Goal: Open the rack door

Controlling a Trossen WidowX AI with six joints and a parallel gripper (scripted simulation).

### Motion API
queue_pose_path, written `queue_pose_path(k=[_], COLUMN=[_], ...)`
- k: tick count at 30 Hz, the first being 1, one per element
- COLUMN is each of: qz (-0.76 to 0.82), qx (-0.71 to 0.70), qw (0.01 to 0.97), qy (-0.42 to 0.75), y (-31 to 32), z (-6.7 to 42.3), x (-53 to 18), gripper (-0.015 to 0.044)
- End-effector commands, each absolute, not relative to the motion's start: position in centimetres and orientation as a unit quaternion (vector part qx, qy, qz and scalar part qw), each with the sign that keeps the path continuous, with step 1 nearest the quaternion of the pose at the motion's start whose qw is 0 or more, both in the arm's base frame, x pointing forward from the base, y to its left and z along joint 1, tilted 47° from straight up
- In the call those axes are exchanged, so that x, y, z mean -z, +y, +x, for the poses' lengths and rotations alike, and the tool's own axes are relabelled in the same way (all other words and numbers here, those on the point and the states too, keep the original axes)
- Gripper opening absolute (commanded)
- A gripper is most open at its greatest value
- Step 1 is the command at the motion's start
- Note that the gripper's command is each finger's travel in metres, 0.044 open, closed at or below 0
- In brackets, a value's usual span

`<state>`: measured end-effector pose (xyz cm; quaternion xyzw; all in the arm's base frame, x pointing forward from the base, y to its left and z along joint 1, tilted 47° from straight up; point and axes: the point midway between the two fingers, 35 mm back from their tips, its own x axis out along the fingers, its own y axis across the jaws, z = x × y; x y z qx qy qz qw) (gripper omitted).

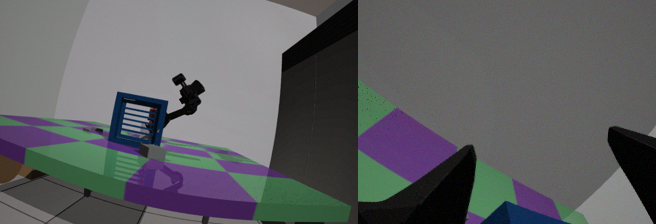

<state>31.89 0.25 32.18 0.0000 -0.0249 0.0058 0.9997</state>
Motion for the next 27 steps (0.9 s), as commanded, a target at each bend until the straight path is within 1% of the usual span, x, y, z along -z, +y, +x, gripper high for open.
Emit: queue_pose_path(k=[1,4,15,27], qz=[-0.001,-0.012,-0.043,-0.036], qx=[-0.006,-0.011,-0.047,-0.102], qw=[1.000,1.000,0.984,0.942], qy=[-0.023,0.011,0.166,0.318], y=[0.2,0.1,-0.9,-2.1], z=[32.0,32.7,35.3,36.1], x=[-32.1,-31.3,-27.3,-23.3], gripper=[0.0374,0.0297,0.0297,0.0297])
